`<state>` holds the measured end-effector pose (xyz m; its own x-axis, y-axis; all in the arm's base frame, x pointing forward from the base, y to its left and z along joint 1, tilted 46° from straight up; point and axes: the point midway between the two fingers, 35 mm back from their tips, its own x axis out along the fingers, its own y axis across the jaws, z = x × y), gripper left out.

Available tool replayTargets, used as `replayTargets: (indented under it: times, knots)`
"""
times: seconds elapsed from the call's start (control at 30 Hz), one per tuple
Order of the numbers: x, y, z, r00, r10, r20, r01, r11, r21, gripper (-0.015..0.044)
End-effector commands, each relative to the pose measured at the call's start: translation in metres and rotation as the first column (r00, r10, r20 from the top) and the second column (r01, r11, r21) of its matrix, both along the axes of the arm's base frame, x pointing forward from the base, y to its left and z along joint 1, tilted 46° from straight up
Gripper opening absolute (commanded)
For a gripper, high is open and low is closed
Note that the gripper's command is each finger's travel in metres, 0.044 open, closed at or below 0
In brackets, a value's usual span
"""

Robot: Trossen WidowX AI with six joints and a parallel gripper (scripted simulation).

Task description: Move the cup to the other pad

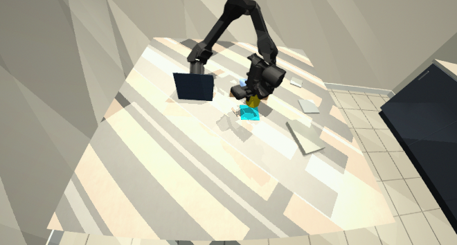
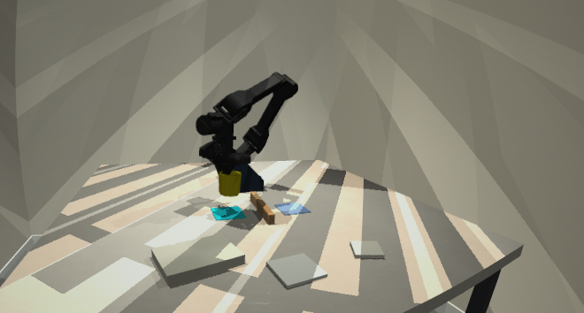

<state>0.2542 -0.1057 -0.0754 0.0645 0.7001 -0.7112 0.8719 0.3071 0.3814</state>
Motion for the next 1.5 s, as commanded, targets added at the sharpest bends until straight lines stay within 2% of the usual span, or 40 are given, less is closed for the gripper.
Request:
replayTargets:
  times: [0.0, 1.1, 1.47]
  knots:
    - [-0.001, 0.000, -0.005, 1.000, 0.006, -0.002, -0.006, 1.000, 0.000, 0.0000]
    - [0.002, 0.038, -0.045, 1.000, 0.006, -0.001, -0.006, 1.000, 0.003, 0.0000]
    - [0.004, 0.037, -0.043, 1.000, 0.011, 0.006, -0.011, 1.000, -0.005, 0.0000]
